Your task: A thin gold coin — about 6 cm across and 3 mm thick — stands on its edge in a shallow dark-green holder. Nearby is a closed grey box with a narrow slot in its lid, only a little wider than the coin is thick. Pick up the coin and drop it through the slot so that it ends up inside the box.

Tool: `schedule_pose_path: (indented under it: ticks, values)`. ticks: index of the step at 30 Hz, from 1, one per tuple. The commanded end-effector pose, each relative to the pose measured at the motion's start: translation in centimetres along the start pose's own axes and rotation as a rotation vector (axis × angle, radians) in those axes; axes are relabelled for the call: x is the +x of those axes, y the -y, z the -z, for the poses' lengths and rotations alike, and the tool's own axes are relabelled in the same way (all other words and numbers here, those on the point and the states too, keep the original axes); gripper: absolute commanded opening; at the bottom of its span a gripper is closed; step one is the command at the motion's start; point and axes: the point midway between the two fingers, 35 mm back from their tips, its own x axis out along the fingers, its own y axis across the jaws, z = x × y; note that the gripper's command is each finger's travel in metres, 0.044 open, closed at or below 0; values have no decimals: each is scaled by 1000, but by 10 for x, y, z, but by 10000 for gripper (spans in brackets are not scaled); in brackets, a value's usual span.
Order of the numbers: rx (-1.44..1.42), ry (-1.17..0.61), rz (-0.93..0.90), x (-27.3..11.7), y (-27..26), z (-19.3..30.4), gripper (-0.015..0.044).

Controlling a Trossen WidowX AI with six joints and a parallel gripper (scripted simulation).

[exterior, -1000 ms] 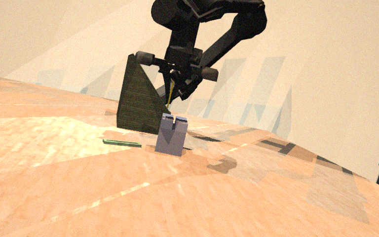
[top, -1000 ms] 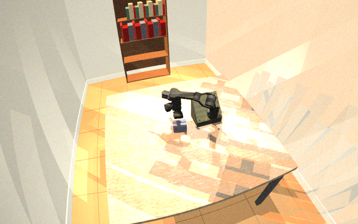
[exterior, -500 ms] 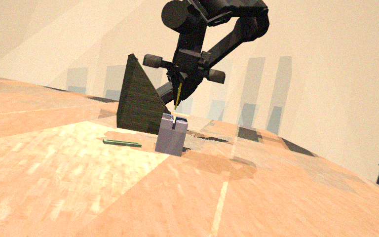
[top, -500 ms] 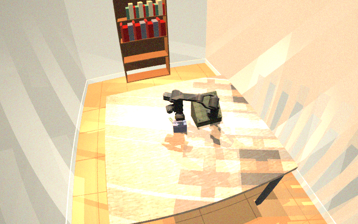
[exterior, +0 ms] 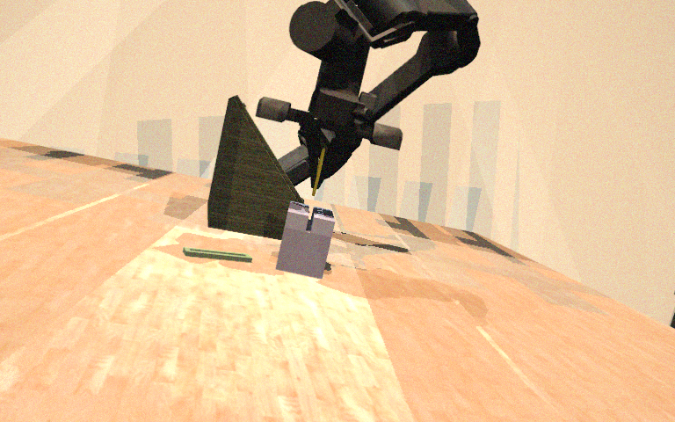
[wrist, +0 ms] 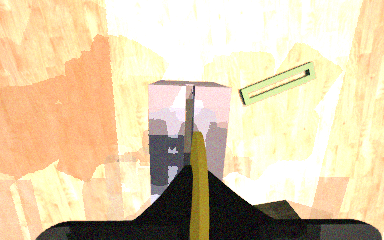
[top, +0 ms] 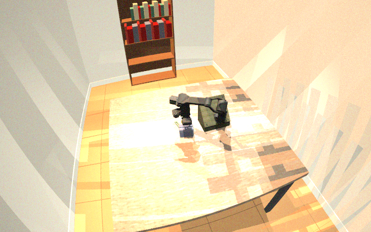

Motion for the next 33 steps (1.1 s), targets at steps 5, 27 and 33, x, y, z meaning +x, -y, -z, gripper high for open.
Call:
schedule_pose_path:
  ticks: [5,27,33]
  values:
    - [4,1,0,-1,-3,0,5]
    - [4,0,1,8,-3,0,0]
    - [3,0,0,11,-3,0,0]
